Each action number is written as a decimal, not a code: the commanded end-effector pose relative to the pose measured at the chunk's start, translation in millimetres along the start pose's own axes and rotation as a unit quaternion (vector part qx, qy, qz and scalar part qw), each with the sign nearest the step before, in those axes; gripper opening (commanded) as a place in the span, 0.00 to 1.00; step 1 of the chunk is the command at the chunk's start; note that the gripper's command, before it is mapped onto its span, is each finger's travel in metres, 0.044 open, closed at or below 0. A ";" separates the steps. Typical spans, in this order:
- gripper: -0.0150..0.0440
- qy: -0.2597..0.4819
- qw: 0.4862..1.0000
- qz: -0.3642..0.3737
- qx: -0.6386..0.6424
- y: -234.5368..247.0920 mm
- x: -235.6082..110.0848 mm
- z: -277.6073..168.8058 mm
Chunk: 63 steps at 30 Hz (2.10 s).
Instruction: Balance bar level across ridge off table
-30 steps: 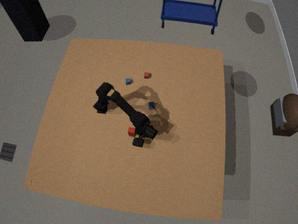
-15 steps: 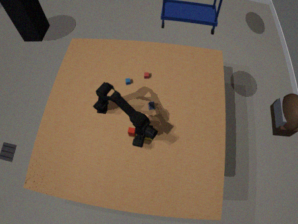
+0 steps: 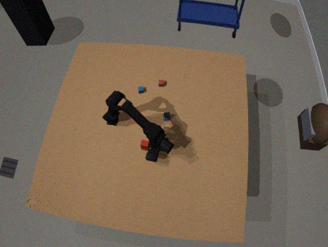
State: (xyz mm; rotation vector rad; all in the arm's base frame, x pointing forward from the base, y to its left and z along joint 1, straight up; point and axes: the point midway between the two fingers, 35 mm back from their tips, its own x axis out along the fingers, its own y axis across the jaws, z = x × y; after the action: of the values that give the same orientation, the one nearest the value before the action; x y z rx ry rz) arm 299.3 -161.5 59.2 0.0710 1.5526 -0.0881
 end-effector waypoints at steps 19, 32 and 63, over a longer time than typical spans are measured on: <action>0.25 -0.007 1.000 -0.002 -0.001 -2.3 -59.8 5.5; 0.25 -0.007 1.000 -0.002 -0.002 -0.8 -93.3 1.9; 0.25 -0.008 0.976 0.004 0.219 76.2 -109.7 32.7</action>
State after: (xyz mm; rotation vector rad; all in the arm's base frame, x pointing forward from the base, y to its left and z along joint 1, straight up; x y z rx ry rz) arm 332.3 -97.0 168.1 0.3783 1.5022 -0.3830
